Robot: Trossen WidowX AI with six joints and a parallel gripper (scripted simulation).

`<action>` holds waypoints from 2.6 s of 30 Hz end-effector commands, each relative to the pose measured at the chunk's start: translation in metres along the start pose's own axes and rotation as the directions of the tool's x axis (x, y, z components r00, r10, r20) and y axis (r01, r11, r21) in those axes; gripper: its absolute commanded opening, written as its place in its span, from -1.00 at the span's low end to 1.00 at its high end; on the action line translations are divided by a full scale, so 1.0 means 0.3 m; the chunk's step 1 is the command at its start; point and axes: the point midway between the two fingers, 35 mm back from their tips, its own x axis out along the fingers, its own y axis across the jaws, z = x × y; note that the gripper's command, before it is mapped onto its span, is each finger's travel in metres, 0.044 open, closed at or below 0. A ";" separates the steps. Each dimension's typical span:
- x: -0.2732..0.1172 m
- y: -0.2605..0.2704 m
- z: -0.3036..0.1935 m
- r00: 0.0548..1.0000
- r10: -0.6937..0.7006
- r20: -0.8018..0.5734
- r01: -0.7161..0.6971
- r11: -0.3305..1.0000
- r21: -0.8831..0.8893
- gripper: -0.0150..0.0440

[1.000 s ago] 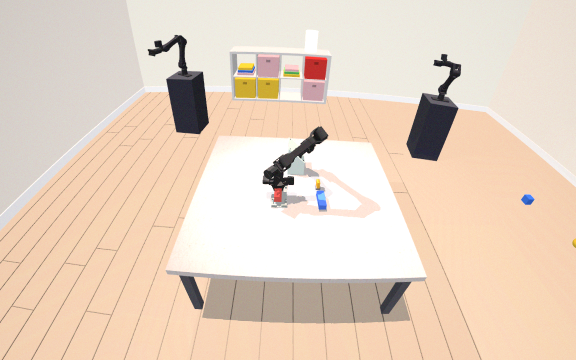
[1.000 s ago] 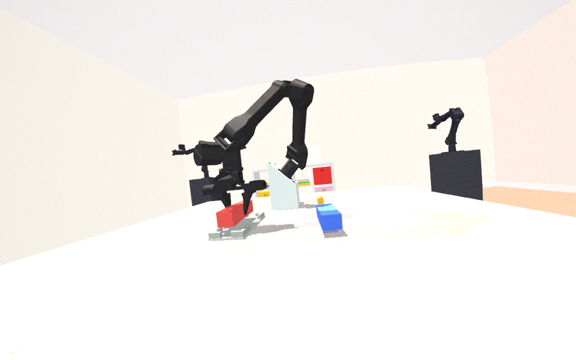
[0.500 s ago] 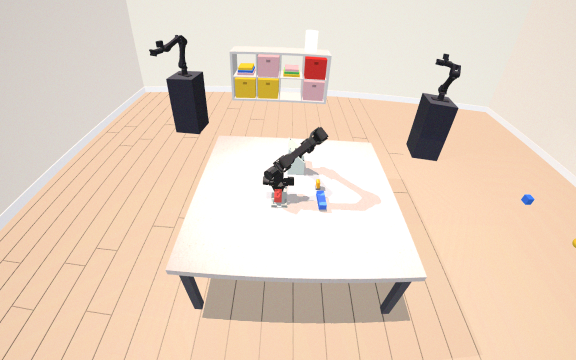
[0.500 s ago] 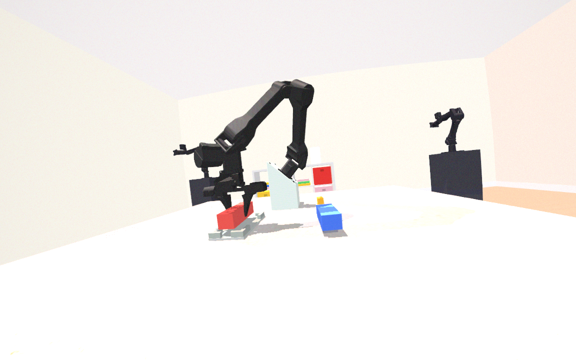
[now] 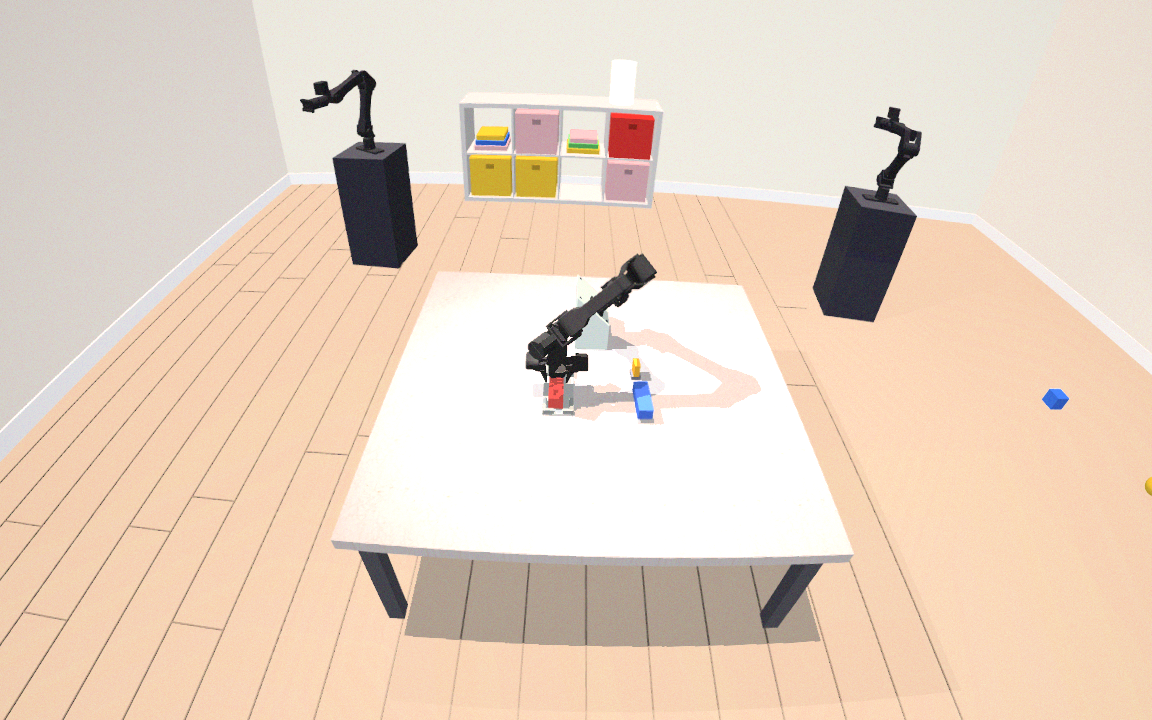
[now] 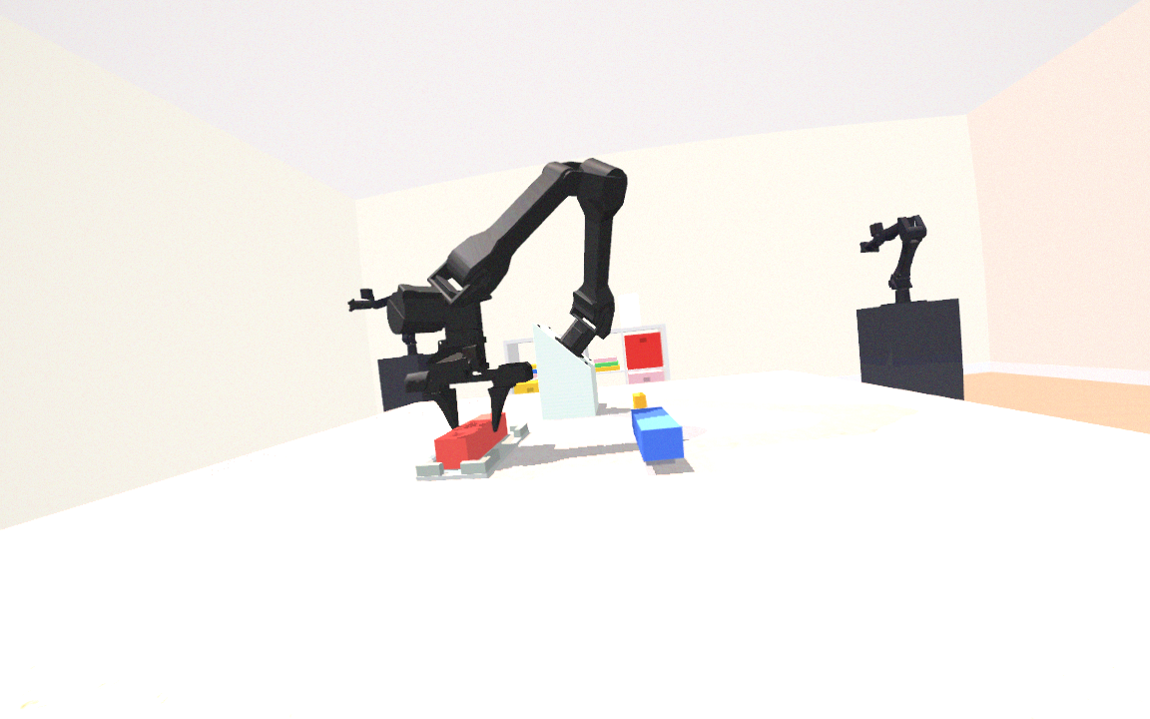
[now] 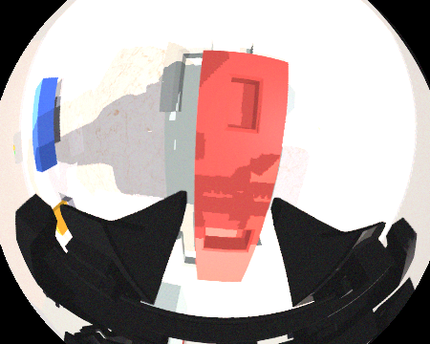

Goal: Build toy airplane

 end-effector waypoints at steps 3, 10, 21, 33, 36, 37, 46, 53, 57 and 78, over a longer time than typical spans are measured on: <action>-0.001 -0.001 0.000 1.000 -0.001 0.000 0.001 1.000 -0.001 1.00; -0.001 -0.001 0.000 1.000 -0.001 0.000 0.001 1.000 -0.001 1.00; -0.358 -0.005 -0.004 1.000 -0.003 0.007 0.003 1.000 0.004 1.00; -0.345 0.016 0.034 1.000 -0.009 0.007 0.010 0.999 -0.036 1.00; -0.347 0.146 0.120 0.999 -0.031 0.008 0.031 0.999 -0.031 1.00; -0.346 0.197 0.147 0.999 -0.036 0.010 0.036 0.999 -0.030 1.00; -0.311 0.642 0.255 1.000 -0.023 0.018 0.024 0.999 -0.034 1.00; -0.289 0.876 0.237 1.000 0.014 0.009 -0.013 0.999 -0.040 1.00; -0.289 0.876 0.237 1.000 0.014 0.009 -0.013 0.999 -0.040 1.00; -0.099 0.880 0.239 1.000 0.016 0.010 -0.016 0.999 -0.040 1.00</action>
